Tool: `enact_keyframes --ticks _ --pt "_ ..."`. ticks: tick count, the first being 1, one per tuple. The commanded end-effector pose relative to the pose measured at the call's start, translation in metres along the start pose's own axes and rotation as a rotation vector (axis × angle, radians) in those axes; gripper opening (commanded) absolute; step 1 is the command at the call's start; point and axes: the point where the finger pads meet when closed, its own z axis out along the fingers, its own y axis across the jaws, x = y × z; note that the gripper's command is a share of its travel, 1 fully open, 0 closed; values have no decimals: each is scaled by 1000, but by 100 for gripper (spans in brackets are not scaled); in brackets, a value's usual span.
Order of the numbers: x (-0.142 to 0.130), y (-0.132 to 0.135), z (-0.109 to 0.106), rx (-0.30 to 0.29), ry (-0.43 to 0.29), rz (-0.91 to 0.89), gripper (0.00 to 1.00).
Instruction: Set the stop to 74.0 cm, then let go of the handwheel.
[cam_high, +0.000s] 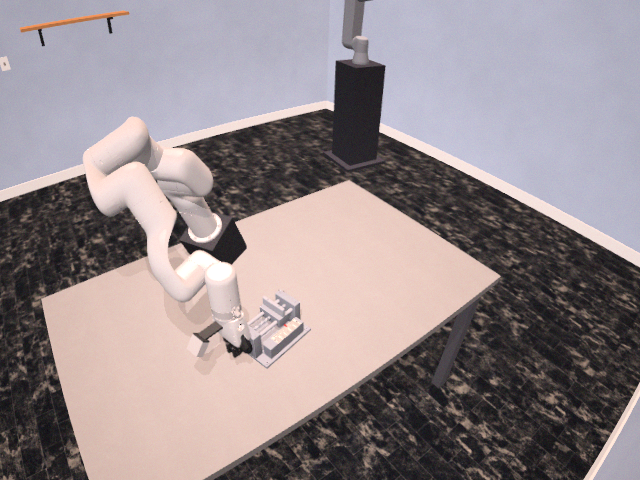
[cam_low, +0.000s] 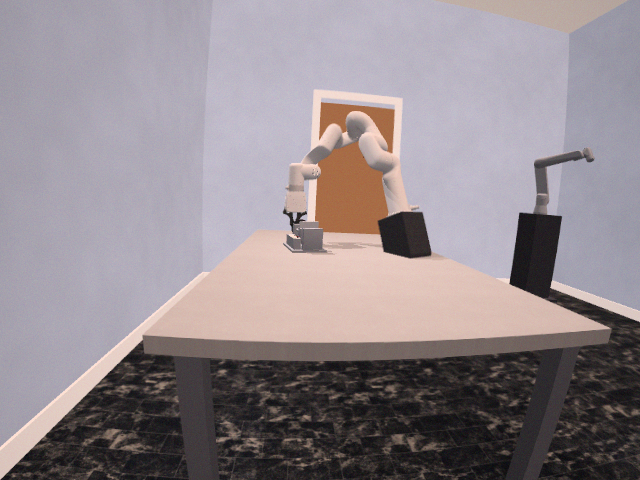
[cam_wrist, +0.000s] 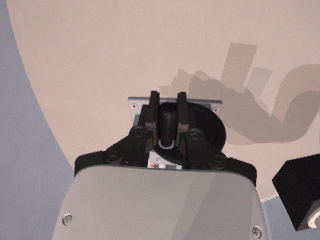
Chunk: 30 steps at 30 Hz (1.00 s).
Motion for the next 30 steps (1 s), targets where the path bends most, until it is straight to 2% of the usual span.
enact_keyframes --ticks 1,30 --pt "0 0 0 0 1 0 6" --pt "0 -2 2 0 1 0 6"
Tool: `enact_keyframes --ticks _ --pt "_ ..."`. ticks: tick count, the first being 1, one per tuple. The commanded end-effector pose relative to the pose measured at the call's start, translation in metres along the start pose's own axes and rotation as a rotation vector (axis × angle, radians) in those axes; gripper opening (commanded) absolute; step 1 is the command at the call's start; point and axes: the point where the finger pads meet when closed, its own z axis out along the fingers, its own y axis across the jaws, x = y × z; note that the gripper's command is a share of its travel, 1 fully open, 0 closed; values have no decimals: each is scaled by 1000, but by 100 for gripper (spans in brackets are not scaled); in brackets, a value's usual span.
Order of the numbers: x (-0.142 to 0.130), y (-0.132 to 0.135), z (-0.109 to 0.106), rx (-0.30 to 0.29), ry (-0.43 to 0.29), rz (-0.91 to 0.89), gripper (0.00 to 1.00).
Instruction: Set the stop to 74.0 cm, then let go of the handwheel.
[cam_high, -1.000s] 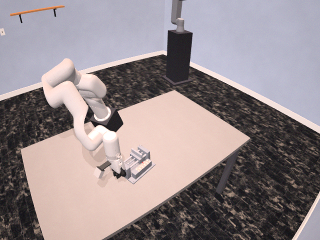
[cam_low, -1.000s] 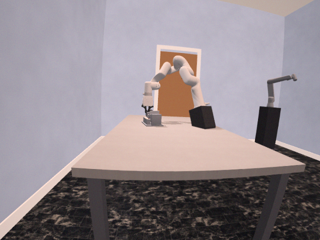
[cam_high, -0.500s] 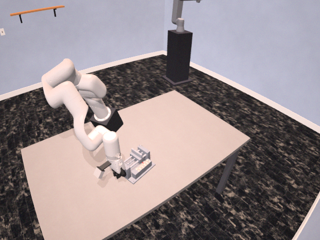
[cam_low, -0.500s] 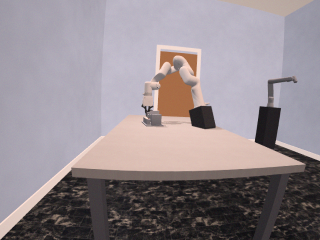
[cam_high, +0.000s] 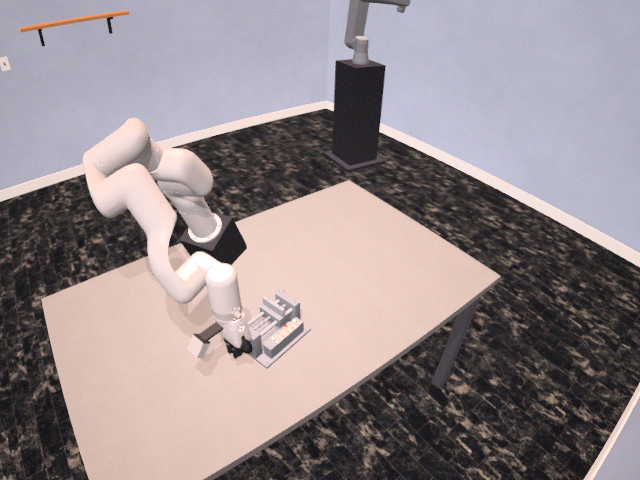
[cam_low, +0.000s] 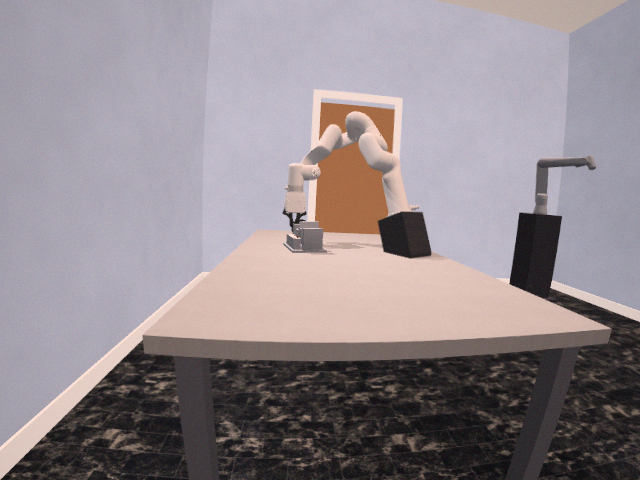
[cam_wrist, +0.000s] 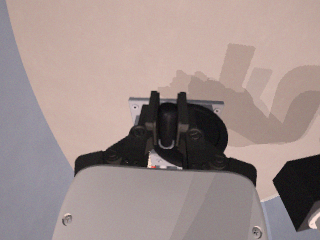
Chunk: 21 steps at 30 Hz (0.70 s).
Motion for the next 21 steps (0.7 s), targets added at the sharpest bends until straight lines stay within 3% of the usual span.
enact_keyframes --ticks 1,21 --pt "0 -1 0 0 1 0 6" --pt "0 -5 7 0 1 -1 6"
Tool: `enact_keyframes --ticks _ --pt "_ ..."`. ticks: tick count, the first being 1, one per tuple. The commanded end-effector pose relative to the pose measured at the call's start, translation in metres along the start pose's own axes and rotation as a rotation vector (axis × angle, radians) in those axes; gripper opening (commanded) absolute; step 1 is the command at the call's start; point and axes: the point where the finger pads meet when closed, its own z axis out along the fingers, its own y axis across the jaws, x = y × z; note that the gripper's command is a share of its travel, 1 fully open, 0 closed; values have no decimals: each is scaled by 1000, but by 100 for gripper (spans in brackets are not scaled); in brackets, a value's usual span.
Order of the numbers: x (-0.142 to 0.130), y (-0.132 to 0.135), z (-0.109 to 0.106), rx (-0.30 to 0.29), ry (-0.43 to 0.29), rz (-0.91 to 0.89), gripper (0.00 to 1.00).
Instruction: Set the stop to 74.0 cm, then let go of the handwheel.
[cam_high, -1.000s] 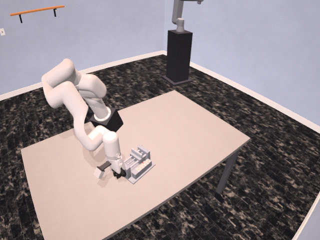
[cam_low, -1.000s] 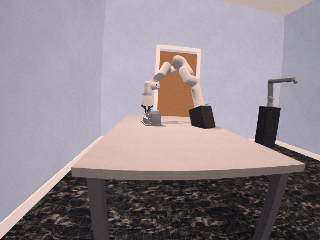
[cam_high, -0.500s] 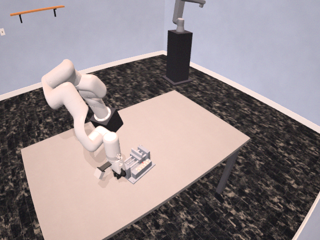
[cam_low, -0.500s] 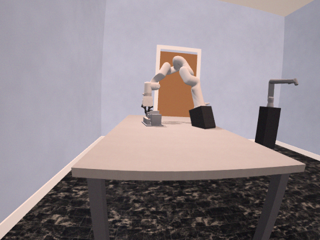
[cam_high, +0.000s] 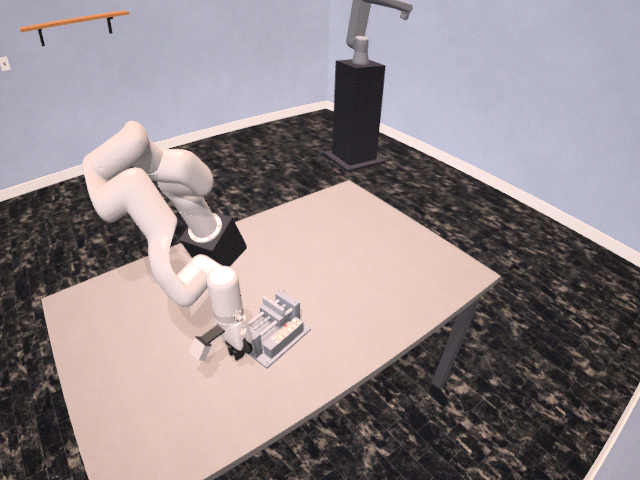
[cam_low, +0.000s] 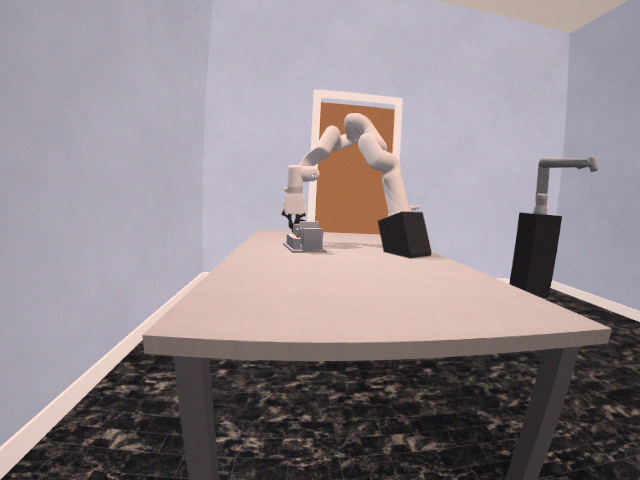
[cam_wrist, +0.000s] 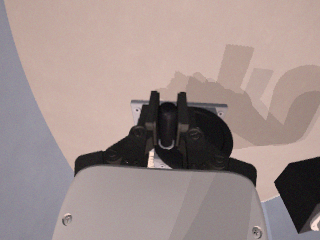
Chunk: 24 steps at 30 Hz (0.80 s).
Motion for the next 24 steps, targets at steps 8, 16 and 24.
enact_keyframes --ticks 8,16,24 --pt "0 -2 6 0 1 -1 6" --pt "0 -3 12 0 1 -1 6" --pt "0 -3 21 0 1 -1 6"
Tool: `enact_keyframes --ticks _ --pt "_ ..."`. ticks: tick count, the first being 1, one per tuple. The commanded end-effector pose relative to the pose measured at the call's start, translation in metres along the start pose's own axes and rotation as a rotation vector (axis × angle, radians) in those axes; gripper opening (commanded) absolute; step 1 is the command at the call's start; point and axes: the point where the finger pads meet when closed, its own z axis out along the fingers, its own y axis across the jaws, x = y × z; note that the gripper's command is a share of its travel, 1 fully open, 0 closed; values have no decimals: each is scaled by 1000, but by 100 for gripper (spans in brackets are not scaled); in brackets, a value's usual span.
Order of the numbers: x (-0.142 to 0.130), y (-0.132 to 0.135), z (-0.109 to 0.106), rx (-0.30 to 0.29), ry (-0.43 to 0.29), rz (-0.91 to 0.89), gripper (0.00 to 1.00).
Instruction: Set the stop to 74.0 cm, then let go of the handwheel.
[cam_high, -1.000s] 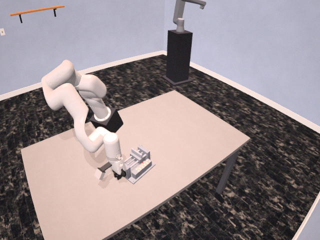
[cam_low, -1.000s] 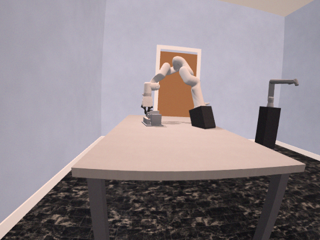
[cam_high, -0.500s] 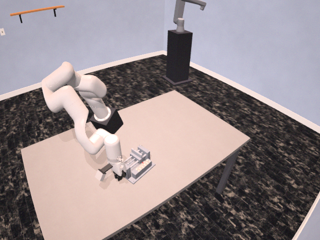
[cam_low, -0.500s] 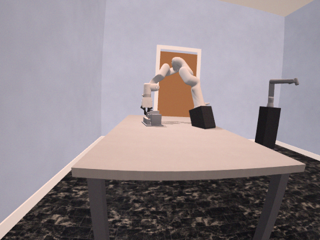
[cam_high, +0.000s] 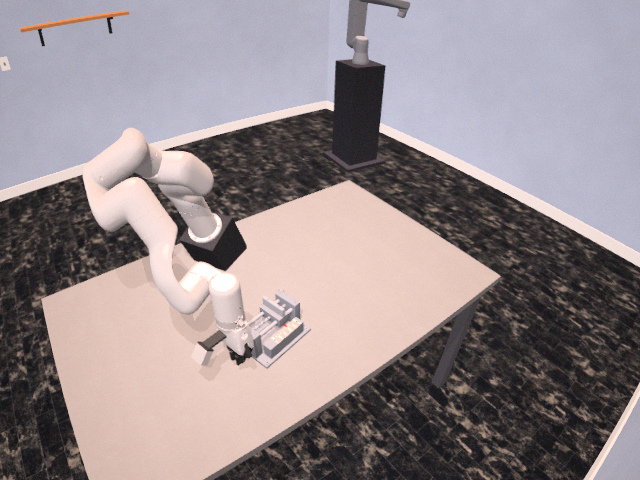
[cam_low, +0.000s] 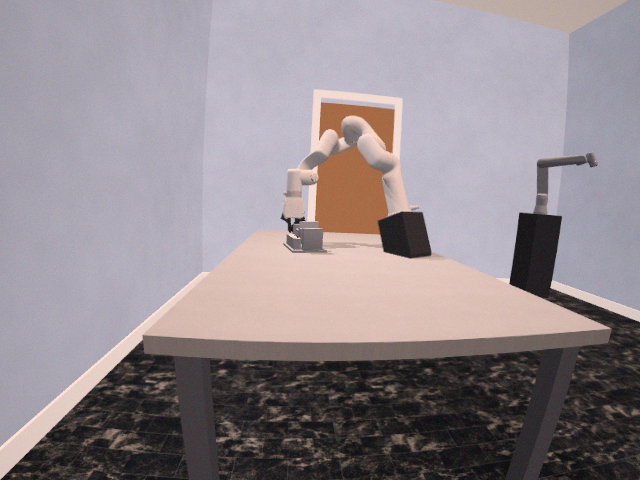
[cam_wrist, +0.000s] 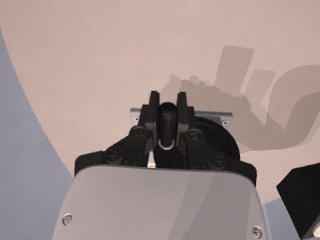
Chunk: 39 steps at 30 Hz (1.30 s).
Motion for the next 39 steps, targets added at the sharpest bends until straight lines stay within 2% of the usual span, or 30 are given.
enact_keyframes --ticks 1,14,23,39 --pt "0 1 3 -1 2 -1 6" --pt "0 9 18 -1 2 -1 6" --pt "0 27 27 -1 2 -1 6" --pt "0 54 18 -1 2 -1 6"
